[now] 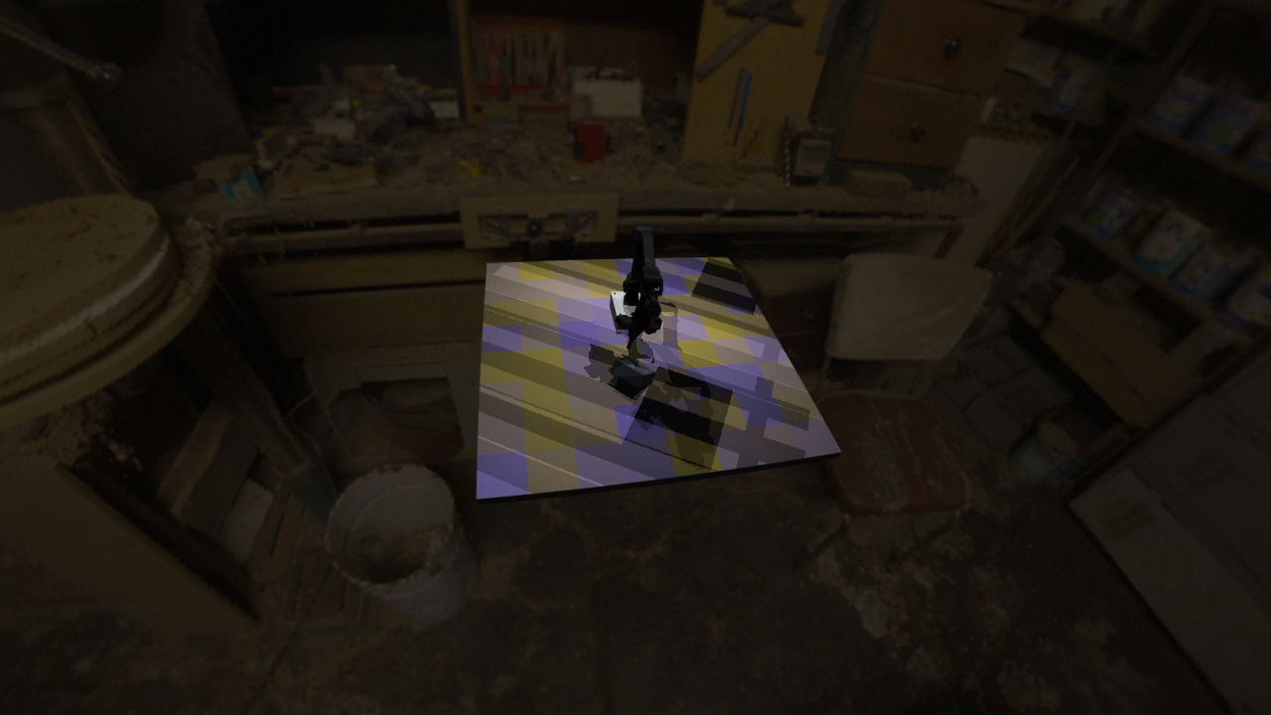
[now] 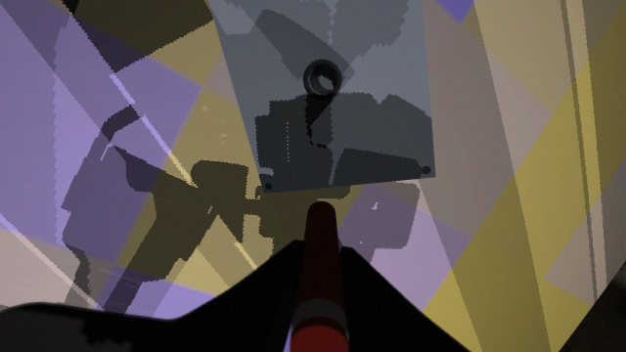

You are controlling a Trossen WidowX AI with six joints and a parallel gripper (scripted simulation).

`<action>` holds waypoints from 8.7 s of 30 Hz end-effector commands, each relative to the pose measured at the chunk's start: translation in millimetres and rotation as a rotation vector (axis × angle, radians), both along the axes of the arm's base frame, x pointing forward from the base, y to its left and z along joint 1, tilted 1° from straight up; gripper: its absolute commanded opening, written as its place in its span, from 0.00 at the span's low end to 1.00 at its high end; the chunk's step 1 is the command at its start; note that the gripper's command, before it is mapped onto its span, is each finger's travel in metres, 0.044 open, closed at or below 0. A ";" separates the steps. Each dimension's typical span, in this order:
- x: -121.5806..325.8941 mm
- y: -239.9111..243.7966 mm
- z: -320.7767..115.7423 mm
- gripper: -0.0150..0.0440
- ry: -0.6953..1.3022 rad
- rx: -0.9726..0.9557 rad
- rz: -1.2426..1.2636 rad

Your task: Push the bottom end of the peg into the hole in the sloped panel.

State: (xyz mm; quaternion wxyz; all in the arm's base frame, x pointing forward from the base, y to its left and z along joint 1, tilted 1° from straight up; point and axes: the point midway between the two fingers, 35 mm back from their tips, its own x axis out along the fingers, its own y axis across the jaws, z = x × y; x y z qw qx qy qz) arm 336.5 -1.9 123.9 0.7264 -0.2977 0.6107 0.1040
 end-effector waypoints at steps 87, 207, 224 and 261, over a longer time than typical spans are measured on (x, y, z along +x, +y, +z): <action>31.7 46.6 -20.4 0.25 -0.144 -0.182 0.316; 39.2 40.2 -42.3 0.25 -0.158 -0.182 0.310; 40.9 39.1 -44.0 0.25 -0.158 -0.182 0.310; 49.5 33.3 -54.1 0.25 -0.159 -0.183 0.310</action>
